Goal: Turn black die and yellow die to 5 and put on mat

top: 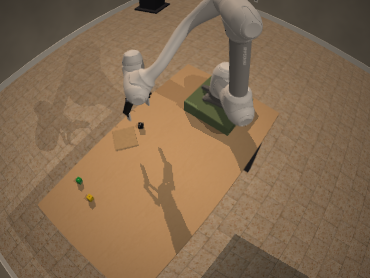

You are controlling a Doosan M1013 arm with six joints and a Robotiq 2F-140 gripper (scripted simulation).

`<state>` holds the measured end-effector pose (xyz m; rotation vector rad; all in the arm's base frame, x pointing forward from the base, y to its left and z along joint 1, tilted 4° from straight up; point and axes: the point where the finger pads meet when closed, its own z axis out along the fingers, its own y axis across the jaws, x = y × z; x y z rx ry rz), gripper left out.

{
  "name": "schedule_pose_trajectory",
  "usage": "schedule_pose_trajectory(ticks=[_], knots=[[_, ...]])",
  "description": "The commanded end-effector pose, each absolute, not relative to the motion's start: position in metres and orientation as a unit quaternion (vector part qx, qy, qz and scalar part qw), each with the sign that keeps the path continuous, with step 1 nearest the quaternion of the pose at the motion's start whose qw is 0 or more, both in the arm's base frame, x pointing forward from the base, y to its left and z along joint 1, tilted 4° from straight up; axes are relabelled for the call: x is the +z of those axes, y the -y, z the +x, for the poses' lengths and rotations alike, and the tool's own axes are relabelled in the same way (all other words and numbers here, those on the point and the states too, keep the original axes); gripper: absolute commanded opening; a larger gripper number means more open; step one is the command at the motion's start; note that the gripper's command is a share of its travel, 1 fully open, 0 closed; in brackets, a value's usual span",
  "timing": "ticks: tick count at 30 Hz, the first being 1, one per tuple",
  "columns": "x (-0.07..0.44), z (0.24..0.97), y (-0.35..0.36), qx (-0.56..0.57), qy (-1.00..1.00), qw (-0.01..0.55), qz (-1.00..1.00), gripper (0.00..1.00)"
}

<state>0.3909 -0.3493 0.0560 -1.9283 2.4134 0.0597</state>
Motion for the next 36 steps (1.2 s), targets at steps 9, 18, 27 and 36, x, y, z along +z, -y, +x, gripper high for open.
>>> schedule_pose_trajectory(ticks=[9,18,27,36], knots=[[0.049,0.391,0.348,0.013,-0.625,0.034,-0.780,1.00],[0.046,0.391,0.348,0.008,-0.509,0.035,-0.860,1.00],[0.043,0.391,0.347,0.003,-0.371,0.036,-0.928,1.00],[0.040,0.391,0.347,-0.003,-0.236,0.036,-0.971,1.00]])
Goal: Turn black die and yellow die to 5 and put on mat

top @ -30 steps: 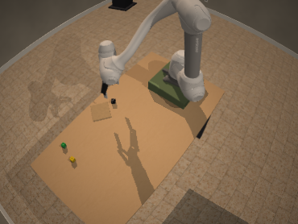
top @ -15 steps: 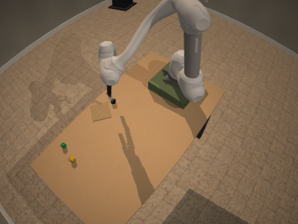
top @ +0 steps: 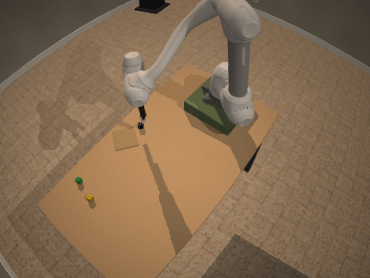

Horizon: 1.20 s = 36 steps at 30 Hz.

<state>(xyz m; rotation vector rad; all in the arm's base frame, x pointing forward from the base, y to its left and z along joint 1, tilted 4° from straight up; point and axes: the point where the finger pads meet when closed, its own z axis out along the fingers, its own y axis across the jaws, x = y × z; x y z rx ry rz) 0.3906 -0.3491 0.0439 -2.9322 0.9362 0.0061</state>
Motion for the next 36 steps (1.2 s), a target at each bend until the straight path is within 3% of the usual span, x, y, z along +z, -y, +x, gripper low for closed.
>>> schedule_pose_trajectory(ticks=[1,26,36], knots=[[0.0399,0.3910,0.3472,-0.003,-0.220,0.036,-0.975,1.00],[0.0317,0.3911,0.3465,-0.017,0.177,0.032,-0.984,1.00],[0.0310,0.3911,0.3464,-0.018,0.212,0.031,-0.977,1.00]])
